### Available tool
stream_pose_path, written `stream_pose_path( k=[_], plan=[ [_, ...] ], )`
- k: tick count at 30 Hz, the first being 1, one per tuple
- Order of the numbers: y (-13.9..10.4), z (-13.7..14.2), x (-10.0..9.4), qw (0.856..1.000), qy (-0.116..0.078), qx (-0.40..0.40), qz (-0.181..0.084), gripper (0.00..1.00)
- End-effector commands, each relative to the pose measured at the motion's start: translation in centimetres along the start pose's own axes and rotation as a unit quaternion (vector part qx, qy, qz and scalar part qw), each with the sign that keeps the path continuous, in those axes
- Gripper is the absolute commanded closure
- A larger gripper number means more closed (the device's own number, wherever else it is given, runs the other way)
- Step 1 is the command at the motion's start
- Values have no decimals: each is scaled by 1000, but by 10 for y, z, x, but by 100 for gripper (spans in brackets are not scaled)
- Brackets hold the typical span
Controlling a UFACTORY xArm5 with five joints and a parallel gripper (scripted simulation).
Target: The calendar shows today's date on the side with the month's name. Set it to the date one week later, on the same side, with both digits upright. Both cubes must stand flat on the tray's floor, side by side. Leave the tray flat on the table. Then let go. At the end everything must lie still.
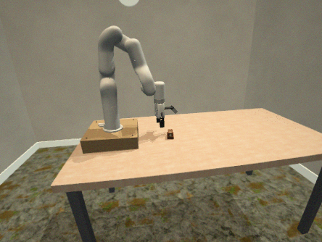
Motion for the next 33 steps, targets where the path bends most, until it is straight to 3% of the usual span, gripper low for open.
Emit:
stream_pose_path(
  k=[1,9,14,17,33],
  plan=[
    [7,6,-1,999,0,-50,1,0],
    [20,20,-1,999,-1,-54,1,0],
    [26,25,-1,994,-1,-107,1,0],
    [38,39,-1,994,-1,-108,1,0],
    [57,59,-1,986,-2,-170,2,0]
  ],
)
Point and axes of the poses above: the point where the finger pads meet when closed, its own x axis out along the fingers, its own z axis across the jaws, y = z × x, the point moved 1 cm from there along -x, back along the fingers, and after that the axes turned 9 degrees about x, right-handed, at the moved point
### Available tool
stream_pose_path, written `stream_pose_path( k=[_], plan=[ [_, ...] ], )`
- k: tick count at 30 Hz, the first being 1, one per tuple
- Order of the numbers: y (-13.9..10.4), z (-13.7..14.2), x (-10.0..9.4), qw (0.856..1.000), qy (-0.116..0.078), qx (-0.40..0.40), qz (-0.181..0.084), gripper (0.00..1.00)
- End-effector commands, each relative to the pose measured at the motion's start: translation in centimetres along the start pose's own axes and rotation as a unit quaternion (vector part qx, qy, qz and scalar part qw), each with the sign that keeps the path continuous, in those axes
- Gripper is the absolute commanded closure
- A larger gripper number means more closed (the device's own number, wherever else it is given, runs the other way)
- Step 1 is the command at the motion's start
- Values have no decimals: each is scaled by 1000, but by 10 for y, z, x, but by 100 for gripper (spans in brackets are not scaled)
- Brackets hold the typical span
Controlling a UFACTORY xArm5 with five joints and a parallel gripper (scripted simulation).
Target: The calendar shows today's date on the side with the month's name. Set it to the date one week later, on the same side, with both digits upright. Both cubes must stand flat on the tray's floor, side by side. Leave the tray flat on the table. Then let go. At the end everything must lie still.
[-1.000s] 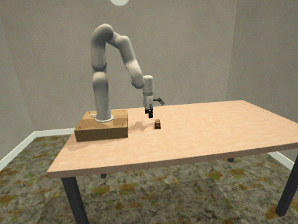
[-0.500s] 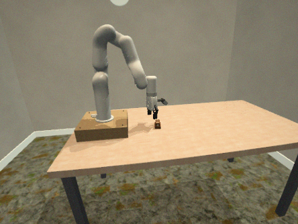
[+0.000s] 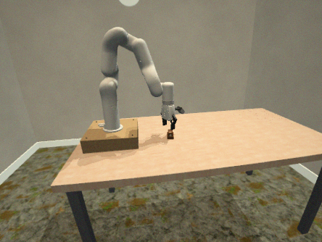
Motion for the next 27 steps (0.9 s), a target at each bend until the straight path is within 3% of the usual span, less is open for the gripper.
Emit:
stream_pose_path(
  k=[1,18,21,27],
  plan=[
    [5,8,0,1000,0,-17,0,0],
    [20,40,0,992,-1,-123,0,0],
    [27,55,0,992,-1,-123,0,0],
    [28,57,0,991,-1,-133,0,0]
  ],
)
Point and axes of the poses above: the point where the finger pads meet when closed, its own x axis out along the fingers, its own z axis across the jaws, y = z × x, the point moved 1 cm from there along -x, back along the fingers, and after that the axes turned 9 degrees about x, right-handed, at the moved point
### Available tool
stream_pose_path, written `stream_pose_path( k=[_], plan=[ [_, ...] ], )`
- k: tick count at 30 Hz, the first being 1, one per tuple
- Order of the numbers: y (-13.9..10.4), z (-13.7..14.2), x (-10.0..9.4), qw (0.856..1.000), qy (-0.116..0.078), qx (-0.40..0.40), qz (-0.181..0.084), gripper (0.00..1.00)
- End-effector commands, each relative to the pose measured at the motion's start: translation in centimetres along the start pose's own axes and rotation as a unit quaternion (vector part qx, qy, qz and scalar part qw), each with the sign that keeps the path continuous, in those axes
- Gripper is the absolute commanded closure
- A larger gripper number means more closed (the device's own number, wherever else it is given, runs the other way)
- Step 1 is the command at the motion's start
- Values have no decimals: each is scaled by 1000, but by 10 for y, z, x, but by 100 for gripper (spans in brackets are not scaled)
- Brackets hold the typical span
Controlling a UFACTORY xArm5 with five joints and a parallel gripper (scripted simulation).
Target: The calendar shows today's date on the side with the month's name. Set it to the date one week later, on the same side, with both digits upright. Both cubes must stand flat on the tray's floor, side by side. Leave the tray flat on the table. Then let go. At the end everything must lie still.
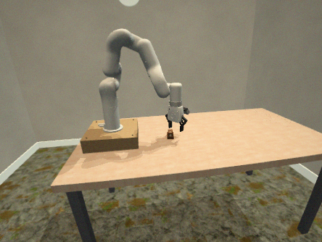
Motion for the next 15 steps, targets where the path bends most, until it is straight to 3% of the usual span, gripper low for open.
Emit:
stream_pose_path(
  k=[1,7,15],
  plan=[
    [2,5,0,1000,0,-23,0,0],
    [7,29,0,998,-1,-60,0,0],
    [8,34,-1,996,-1,-94,0,0]
  ],
)
Point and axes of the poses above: the point where the finger pads meet when closed, its own x axis out along the fingers, its own z axis across the jaws, y = z × x, the point moved 1 cm from there along -x, back along the fingers, and after that the axes turned 9 degrees about x, right-handed, at the moved point
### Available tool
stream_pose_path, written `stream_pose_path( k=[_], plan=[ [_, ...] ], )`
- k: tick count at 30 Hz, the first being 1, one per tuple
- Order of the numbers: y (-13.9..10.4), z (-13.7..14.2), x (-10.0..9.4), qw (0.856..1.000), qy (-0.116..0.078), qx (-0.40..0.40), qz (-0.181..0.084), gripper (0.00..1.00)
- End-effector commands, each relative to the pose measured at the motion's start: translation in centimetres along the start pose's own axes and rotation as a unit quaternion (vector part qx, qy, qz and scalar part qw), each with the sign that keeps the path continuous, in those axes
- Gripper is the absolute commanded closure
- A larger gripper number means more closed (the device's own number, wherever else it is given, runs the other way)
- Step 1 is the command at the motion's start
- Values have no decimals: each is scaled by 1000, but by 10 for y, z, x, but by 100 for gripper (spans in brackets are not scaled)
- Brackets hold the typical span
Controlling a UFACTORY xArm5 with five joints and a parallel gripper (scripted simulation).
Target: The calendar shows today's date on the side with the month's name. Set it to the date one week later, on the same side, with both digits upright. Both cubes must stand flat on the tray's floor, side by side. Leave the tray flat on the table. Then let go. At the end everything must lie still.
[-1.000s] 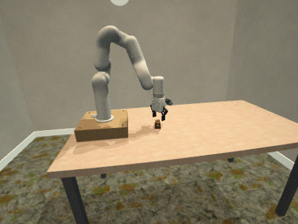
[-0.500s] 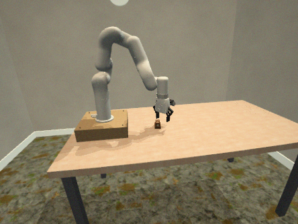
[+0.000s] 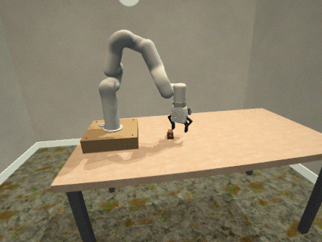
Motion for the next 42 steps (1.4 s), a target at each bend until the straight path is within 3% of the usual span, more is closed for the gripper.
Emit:
stream_pose_path(
  k=[1,4,18,35,42],
  plan=[
    [2,8,-1,999,-1,-41,1,0],
    [2,25,-1,999,-1,-50,0,0],
    [4,54,-1,994,-1,-108,0,0],
    [4,55,25,994,-1,-108,0,0],
    [4,55,27,994,-1,-108,0,0]
  ],
)
Point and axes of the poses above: the point where the finger pads meet when closed, its own x axis out along the fingers, its own z axis across the jaws, y = z × x, the point moved 1 cm from there along -x, back along the fingers, and after that the axes turned 9 degrees about x, right-handed, at the moved point
